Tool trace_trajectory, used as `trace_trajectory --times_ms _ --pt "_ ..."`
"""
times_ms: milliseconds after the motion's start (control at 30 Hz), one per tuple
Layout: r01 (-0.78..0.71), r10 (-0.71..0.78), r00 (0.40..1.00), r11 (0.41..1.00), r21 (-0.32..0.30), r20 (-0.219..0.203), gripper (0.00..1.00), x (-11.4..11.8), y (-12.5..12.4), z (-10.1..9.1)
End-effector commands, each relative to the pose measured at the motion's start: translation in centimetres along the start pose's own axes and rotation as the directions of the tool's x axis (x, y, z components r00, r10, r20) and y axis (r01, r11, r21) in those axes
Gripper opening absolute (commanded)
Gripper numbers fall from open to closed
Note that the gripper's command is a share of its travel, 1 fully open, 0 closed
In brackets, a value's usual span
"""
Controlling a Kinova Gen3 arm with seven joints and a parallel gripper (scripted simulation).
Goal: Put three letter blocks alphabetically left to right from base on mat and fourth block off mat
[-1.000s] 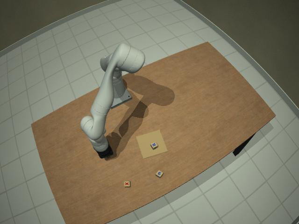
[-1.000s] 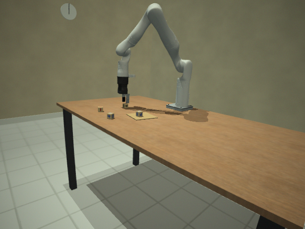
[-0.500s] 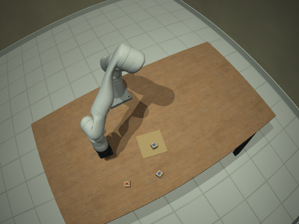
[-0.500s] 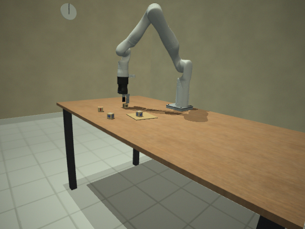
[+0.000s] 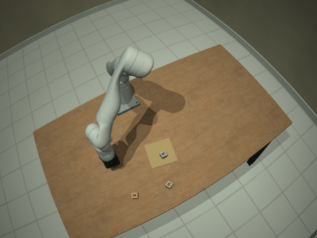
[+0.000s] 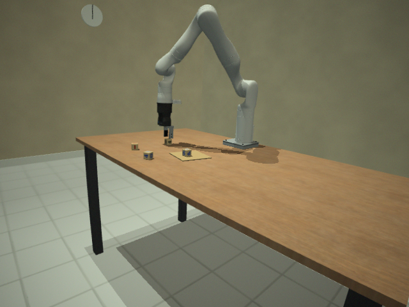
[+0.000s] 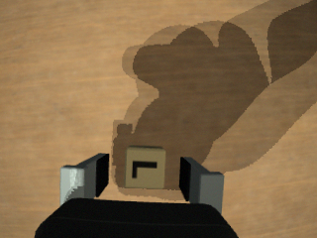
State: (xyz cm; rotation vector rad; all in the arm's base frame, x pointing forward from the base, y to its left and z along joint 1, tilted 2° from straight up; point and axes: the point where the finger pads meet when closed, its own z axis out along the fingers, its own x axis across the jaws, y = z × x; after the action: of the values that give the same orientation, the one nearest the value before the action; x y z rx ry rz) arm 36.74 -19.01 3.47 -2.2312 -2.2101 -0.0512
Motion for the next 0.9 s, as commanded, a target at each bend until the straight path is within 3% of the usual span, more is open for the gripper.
trace_trajectory --times_ms 0,333,867 --pt "0.0 0.0 1.0 1.0 -0.002 0.0 1.0 0.0 0.0 -0.1" --pt "0.0 0.0 1.0 1.0 -0.002 0.0 1.0 0.0 0.0 0.3" --pt "0.0 0.0 1.0 1.0 -0.002 0.0 1.0 0.0 0.1 3.0"
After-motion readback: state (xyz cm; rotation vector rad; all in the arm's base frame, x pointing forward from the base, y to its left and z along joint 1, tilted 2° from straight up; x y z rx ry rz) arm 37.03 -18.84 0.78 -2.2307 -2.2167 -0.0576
